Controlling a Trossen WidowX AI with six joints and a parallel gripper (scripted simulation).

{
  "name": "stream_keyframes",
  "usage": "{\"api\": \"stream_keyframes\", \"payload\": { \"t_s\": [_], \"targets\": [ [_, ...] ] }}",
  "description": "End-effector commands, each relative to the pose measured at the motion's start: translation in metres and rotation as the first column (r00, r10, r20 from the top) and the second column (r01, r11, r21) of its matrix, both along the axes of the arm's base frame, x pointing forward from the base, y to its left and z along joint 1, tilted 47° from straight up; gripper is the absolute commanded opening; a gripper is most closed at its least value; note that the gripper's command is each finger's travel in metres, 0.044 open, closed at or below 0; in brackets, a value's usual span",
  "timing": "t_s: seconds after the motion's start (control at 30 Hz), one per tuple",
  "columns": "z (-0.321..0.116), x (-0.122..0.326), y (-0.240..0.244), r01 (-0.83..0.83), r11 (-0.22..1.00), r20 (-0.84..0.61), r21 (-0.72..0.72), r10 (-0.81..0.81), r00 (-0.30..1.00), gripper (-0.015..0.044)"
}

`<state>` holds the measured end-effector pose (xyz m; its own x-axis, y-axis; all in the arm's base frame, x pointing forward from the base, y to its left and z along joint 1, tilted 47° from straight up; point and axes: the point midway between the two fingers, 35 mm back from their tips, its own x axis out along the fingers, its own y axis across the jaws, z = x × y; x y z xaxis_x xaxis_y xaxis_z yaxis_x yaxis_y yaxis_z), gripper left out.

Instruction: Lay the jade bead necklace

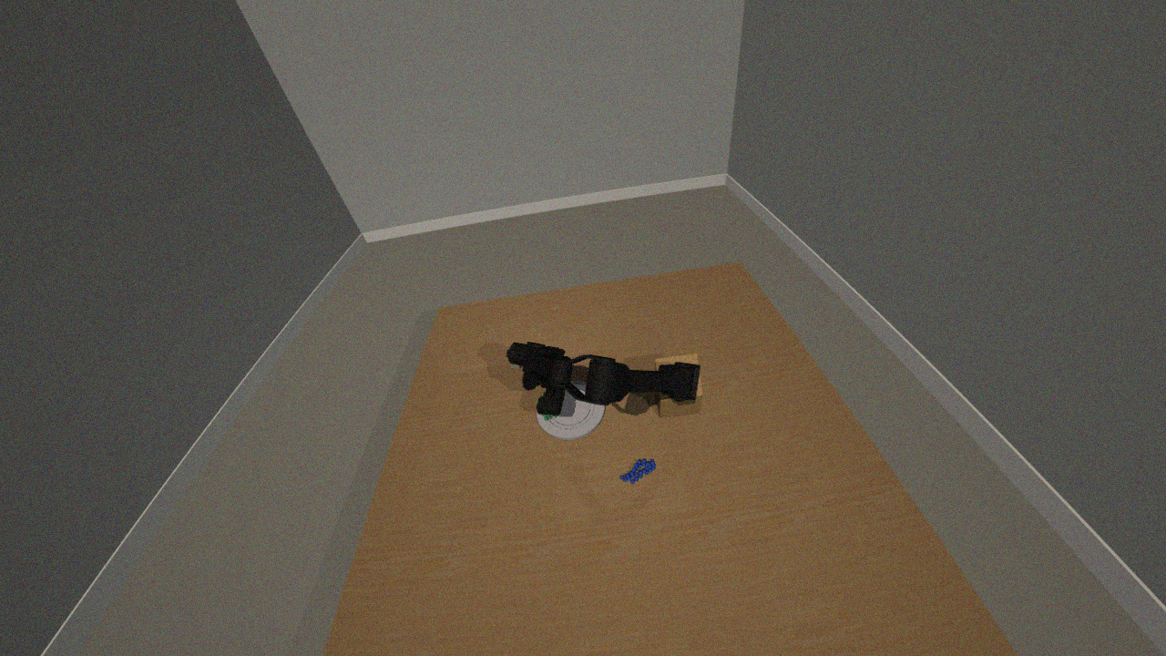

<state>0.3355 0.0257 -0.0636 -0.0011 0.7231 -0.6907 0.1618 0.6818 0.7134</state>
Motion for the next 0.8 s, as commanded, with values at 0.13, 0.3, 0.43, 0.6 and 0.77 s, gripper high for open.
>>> {"api": "stream_keyframes", "payload": {
  "t_s": [0.13,0.3,0.43,0.6,0.77],
  "targets": [
    [-0.0101,-0.0021,0.0096,0.006,1.000,-0.012,0.006,-0.006,1.000,0.0120],
    [-0.0108,-0.0022,0.0104,0.006,1.000,-0.012,0.006,-0.006,1.000,0.0120],
    [-0.0085,-0.0015,0.0098,0.000,1.000,-0.005,0.002,0.000,1.000,0.0015],
    [-0.0085,-0.0015,0.0098,0.000,1.000,-0.005,0.002,0.000,1.000,0.0000],
    [-0.0085,-0.0015,0.0098,0.000,1.000,-0.005,0.002,0.000,1.000,0.0000]
  ]
}}
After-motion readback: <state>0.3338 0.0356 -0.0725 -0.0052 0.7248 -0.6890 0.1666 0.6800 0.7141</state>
